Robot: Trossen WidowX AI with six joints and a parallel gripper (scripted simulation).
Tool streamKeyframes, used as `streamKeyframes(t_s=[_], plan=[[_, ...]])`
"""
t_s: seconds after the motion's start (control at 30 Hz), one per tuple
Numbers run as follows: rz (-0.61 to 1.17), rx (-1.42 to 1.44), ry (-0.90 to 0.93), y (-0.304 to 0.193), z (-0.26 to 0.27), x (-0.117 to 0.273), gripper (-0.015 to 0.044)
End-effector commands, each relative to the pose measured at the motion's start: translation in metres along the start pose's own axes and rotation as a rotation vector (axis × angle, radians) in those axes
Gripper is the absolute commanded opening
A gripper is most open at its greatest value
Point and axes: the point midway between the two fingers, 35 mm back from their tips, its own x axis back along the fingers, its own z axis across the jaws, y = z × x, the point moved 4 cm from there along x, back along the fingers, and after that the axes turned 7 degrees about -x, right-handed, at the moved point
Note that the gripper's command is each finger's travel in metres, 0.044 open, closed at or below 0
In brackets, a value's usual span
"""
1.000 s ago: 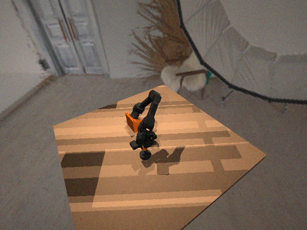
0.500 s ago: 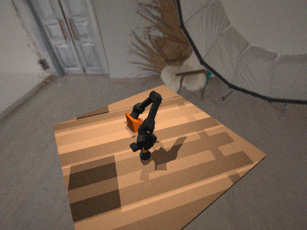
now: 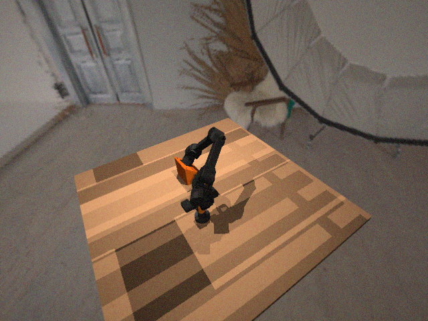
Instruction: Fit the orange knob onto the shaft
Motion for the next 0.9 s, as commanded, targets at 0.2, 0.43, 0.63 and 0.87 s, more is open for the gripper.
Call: streamKeyframes(t_s=[0.2,0.43,0.63,0.87], plan=[[-0.006,0.002,0.002,0.0002,0.001,0.0023,0.0],[-0.006,0.056,0.002,-0.0005,0.0027,0.0049,0.0],[-0.006,0.211,0.002,0.0,0.0049,0.0059,0.0],[-0.006,0.211,0.002,0.0005,0.0038,0.0058,0.0]])
